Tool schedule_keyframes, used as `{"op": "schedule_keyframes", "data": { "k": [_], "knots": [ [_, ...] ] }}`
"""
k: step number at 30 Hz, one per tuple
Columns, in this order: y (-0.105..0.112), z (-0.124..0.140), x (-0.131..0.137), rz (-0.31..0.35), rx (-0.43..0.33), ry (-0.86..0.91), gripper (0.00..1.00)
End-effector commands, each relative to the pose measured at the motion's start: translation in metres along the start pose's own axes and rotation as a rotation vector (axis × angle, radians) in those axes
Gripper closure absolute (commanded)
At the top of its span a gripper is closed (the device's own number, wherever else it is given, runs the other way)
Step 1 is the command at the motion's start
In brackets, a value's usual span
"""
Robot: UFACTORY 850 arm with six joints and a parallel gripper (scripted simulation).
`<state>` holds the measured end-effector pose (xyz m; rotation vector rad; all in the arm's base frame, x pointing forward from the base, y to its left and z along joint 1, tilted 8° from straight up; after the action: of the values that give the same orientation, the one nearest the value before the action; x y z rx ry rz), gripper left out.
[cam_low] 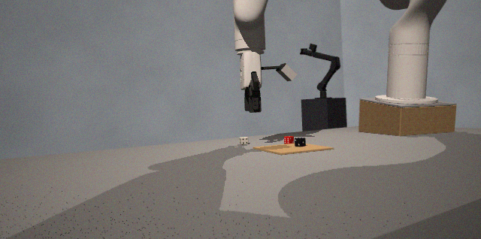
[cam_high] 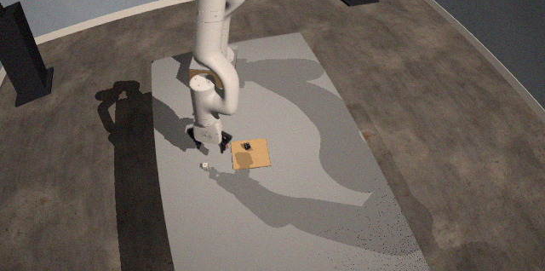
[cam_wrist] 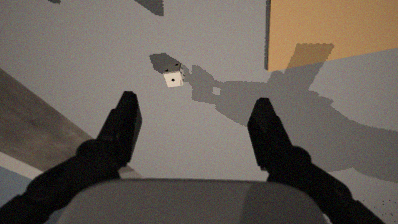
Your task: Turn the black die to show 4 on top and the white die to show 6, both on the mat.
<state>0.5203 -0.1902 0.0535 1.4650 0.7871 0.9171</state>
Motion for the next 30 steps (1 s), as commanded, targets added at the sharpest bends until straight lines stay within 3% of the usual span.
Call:
{"op": "schedule_keyframes", "data": {
  "k": [1, 8, 9, 30],
  "knots": [
    [-0.0026, 0.0111, -0.0240, 0.037, -0.011, 0.170, 0.00],
    [-0.0040, 0.0150, -0.0336, 0.036, -0.012, 0.239, 0.00],
    [-0.0040, 0.0150, -0.0336, 0.036, -0.012, 0.239, 0.64],
    [-0.0040, 0.0150, -0.0336, 0.036, -0.012, 0.239, 0.64]
  ]
}}
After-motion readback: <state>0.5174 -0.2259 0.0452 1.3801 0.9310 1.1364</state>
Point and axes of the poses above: the point where the finger pads meet when closed, its own y axis back along the fingers, its own x axis across the jaws, z = x × y, the point moved 5 cm from there along y, back along the fingers, and after that the axes turned 6 degrees about y, right-handed, at the moved point
